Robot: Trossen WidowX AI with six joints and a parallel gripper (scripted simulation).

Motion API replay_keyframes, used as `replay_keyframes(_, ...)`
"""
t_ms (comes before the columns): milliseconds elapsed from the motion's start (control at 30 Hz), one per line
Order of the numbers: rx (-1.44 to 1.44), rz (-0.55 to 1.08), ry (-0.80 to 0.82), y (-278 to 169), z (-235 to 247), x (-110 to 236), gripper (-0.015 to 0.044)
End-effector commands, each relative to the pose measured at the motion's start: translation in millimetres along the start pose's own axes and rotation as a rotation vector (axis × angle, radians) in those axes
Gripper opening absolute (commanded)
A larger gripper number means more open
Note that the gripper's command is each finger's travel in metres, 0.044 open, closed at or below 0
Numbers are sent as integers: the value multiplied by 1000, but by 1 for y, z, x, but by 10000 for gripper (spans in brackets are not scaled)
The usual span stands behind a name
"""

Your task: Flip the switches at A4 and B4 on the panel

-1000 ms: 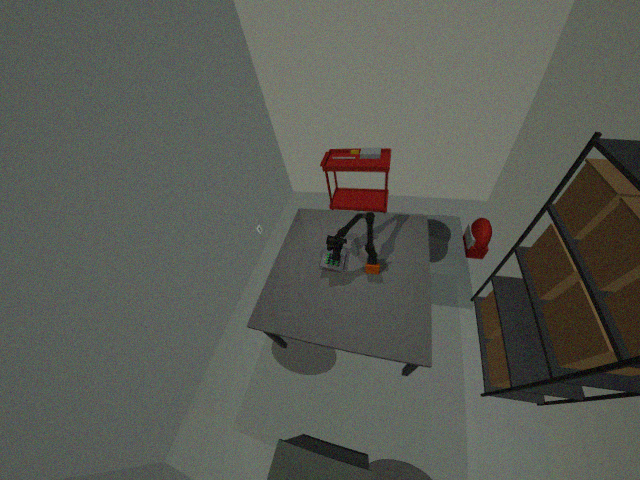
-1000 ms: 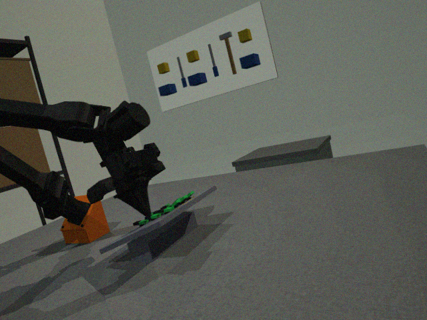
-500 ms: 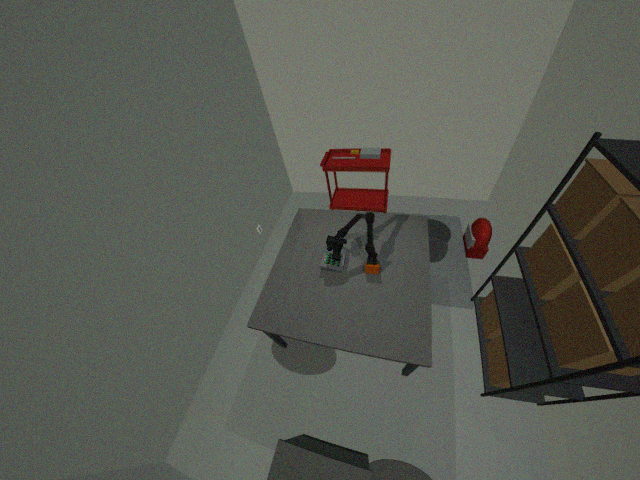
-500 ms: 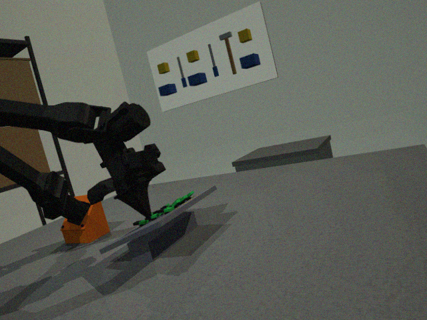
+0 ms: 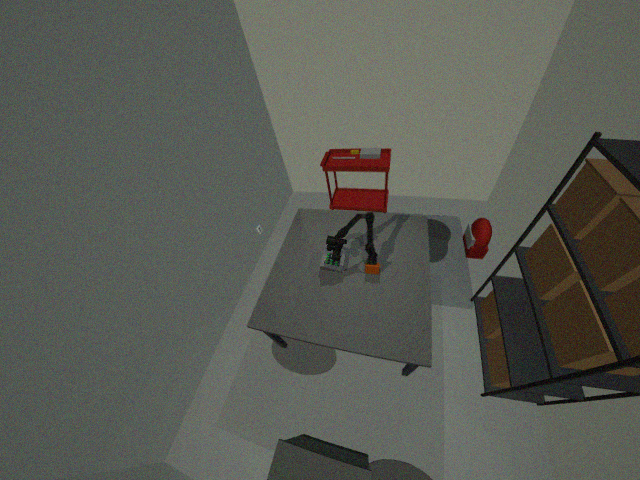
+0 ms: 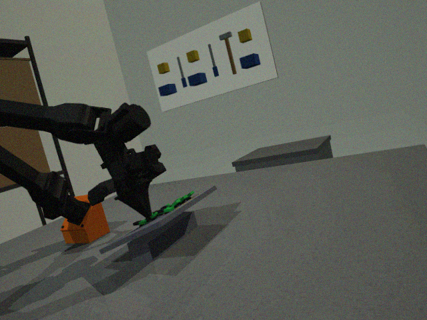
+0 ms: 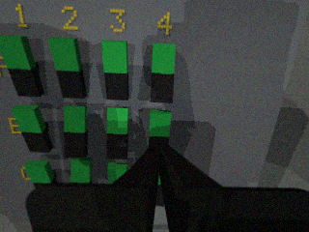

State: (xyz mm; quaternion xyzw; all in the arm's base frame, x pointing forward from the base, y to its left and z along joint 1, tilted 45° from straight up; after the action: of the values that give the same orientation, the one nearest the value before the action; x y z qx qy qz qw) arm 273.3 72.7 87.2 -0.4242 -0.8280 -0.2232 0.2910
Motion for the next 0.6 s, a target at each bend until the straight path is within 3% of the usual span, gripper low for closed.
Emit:
replay_keyframes(0, 0, 1, 1, 0, 0, 2, 0)
replay_keyframes(200, 3, 26, 9, 4, 0, 62, 0)
replay_keyframes(400, 3, 27, 9, 4, 2, 64, 0)
replay_keyframes(567, 2, 26, 11, 19, 39, 71, 0)
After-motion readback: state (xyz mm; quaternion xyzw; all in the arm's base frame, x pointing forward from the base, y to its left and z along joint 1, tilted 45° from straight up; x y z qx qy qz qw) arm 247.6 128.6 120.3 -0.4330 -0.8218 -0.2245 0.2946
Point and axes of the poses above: the point midway between the two fingers, 35 mm back from their tips, its own x axis back along the fingers, its own z axis across the jaws, y = z × x, the point moved 4 cm from there along x, back along the fingers, and after that the axes turned 9 degrees about x, right-handed, at the moved point
